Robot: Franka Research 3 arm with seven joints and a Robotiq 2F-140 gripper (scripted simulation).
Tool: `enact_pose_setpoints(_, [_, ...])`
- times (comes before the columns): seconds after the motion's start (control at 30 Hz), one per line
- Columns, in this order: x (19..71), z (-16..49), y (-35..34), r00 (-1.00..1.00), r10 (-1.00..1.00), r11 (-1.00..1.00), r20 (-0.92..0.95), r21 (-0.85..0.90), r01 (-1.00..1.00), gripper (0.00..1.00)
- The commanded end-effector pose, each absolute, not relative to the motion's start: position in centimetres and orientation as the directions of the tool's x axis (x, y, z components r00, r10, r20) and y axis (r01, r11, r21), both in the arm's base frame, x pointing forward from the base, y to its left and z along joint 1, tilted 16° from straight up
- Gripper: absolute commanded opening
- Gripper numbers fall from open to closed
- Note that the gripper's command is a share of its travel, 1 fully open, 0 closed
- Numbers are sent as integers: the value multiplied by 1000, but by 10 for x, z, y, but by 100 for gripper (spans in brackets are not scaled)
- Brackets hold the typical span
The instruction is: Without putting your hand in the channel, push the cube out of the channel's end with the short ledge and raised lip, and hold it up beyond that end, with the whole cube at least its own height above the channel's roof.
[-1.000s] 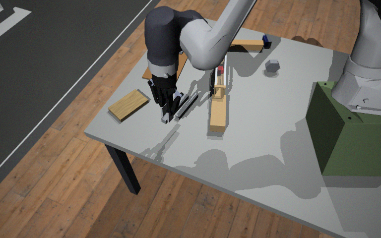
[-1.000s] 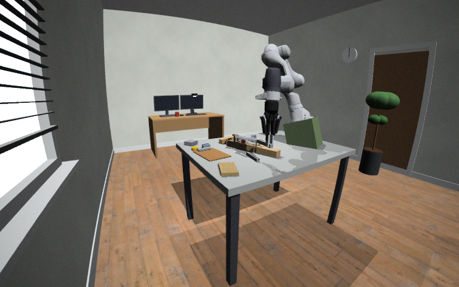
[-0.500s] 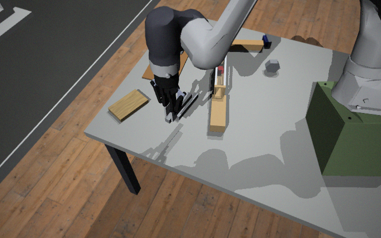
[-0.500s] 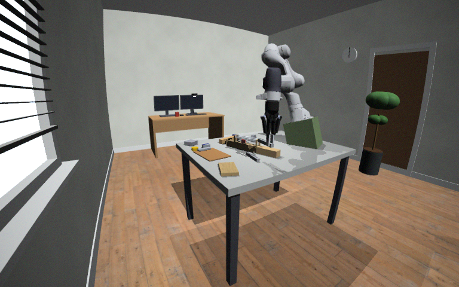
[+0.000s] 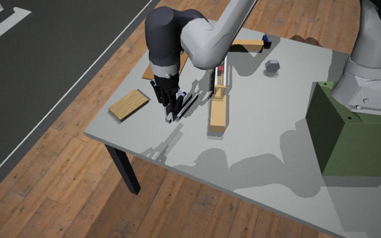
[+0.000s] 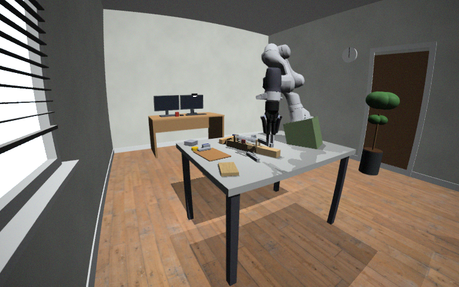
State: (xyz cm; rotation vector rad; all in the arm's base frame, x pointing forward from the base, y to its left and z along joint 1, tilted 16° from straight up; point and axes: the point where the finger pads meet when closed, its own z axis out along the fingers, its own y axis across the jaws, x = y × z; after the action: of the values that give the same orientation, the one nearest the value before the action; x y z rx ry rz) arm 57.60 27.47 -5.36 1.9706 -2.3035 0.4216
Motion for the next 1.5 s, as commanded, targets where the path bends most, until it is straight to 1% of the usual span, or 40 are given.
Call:
enact_pose_setpoints(0.0, [575, -54, 274, -164, -957, 130, 240, -151, -980, 0])
enact_pose_setpoints(0.27, [571, -53, 270, -148, -958, 114, 244, -149, -982, 0])
enact_pose_setpoints(0.33, [560, -51, 259, -103, -962, 69, 254, -140, -988, 0])
enact_pose_setpoints(0.43, [527, -47, 230, 20, -961, -53, 276, -112, -992, 0])
enact_pose_setpoints(0.57, [465, -44, 190, 211, -934, -236, 287, -55, -970, 0])
enact_pose_setpoints(0.63, [441, -43, 178, 276, -918, -297, 285, -33, -954, 0])
enact_pose_setpoints(0.7, [428, -43, 172, 307, -909, -326, 282, -23, -945, 0])
enact_pose_setpoints(0.9, [426, -45, 170, 312, -907, -331, 282, -21, -943, 0])
enact_pose_setpoints(1.13, [431, -81, 160, 312, -907, -332, 283, -22, -943, 0])
enact_pose_setpoints(1.47, [431, -88, 158, 312, -907, -332, 283, -22, -943, 0])
